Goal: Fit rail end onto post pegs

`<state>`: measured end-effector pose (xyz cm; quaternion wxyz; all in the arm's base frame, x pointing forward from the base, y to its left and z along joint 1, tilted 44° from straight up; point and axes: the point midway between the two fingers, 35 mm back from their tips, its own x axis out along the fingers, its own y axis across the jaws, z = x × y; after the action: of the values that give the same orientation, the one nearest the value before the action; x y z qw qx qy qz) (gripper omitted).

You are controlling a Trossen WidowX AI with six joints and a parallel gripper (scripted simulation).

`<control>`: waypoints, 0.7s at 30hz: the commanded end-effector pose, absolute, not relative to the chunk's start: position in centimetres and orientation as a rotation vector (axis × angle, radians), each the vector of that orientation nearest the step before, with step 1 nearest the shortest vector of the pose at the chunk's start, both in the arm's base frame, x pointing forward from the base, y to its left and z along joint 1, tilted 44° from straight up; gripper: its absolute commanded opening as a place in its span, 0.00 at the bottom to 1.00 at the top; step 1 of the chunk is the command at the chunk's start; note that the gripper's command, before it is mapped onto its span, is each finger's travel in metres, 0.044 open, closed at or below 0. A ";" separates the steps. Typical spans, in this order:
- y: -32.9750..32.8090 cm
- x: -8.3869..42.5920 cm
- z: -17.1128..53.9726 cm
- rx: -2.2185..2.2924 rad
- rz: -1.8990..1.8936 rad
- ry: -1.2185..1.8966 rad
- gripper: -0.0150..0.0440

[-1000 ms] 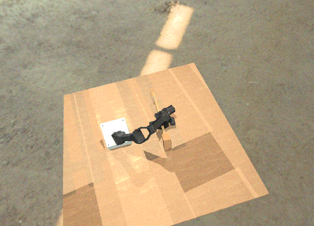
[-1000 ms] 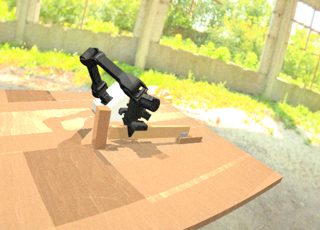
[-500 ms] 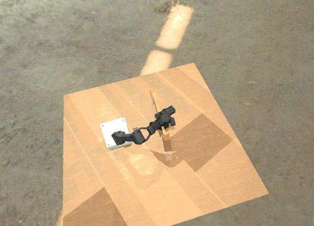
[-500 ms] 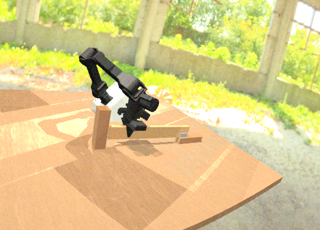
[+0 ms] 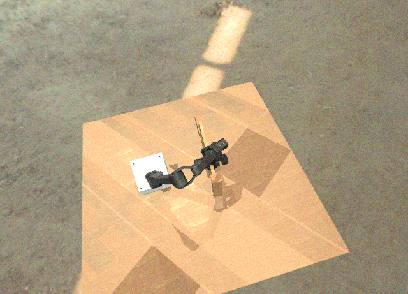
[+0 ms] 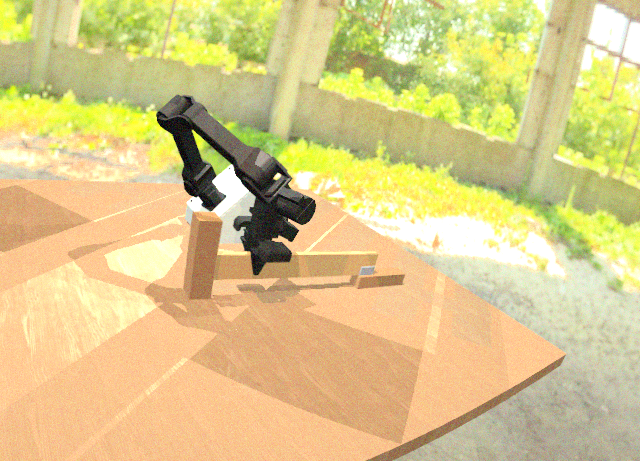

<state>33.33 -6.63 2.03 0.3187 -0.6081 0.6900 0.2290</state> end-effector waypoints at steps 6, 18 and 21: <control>-6.9 33.3 2.3 -1.602 0.604 1.816 0.25; -7.2 33.2 2.5 -1.602 0.604 1.816 0.25; -7.2 33.2 2.6 -1.602 0.604 1.816 0.25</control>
<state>33.25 -7.08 2.48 0.3193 -0.6079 0.6900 0.2288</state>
